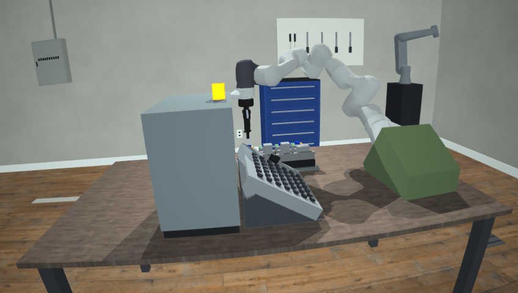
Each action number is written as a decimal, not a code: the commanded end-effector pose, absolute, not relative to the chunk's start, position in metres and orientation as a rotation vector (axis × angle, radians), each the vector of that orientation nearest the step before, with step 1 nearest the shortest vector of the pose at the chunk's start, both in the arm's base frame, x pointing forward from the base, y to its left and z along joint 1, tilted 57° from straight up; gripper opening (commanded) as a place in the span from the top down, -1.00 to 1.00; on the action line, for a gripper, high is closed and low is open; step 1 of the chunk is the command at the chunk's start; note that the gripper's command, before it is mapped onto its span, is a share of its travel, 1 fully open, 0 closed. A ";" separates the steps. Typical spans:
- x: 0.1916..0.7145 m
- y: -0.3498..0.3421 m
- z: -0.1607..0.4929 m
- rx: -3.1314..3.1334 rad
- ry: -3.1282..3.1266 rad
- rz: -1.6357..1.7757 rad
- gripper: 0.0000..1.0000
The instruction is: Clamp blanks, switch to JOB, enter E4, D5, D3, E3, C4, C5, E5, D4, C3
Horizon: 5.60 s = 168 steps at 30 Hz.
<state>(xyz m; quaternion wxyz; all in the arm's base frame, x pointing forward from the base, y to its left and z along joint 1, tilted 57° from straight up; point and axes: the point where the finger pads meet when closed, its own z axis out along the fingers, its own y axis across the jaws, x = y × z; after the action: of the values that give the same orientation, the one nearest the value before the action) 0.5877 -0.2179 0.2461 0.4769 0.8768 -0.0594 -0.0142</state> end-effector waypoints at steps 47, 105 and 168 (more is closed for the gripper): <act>0.597 -0.118 0.310 2.143 -0.147 -0.036 1.00; 0.581 -0.014 0.265 2.138 -0.086 0.086 1.00; 0.497 0.005 0.023 2.067 0.155 0.558 0.33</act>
<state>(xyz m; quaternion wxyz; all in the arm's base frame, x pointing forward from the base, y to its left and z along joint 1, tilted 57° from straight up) 0.4966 0.0037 0.0227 0.4806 0.8453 0.0661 0.2241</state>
